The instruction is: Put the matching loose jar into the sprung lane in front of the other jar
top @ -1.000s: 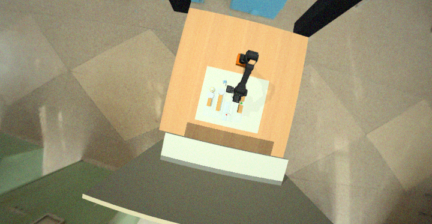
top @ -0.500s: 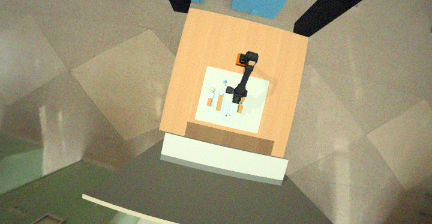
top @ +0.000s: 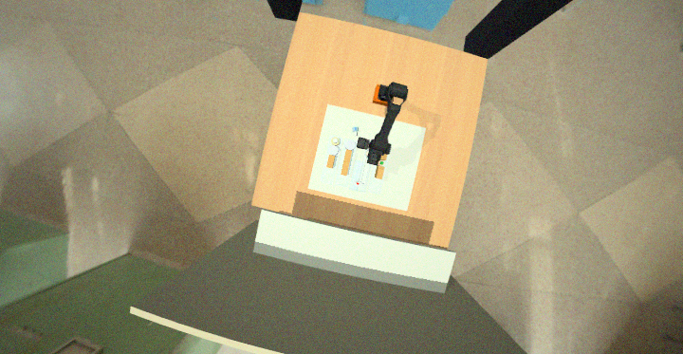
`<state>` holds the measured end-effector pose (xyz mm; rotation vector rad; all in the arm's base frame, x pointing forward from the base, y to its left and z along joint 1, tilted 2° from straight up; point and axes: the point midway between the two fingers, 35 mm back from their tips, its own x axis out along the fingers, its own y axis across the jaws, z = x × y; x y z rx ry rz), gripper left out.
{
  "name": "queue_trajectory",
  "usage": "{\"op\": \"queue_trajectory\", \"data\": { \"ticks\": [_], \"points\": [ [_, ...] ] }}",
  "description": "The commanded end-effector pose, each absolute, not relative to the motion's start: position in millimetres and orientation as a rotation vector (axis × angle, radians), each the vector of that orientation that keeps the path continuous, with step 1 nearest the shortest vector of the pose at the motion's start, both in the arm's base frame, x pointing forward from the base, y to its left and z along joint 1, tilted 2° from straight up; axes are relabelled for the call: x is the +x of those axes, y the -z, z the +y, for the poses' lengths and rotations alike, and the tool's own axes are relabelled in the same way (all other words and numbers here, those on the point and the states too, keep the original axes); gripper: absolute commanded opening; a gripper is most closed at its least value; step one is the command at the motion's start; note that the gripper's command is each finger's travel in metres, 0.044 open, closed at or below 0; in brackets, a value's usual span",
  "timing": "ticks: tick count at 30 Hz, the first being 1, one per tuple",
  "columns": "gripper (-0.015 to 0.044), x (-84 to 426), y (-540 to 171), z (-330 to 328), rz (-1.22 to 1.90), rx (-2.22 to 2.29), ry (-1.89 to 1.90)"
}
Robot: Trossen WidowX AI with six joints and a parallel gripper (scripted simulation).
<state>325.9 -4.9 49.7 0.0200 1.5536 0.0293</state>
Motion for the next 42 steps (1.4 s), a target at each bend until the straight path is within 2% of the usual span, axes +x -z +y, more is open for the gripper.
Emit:
{"op": "queue_trajectory", "data": {
  "ticks": [1,42],
  "points": [
    [0.0,337.1,-55.8,-5.6,1.519,0.018,-0.024],
    [0.0,340.9,-54.6,-5.5,1.519,0.018,-0.024]
  ]
}}
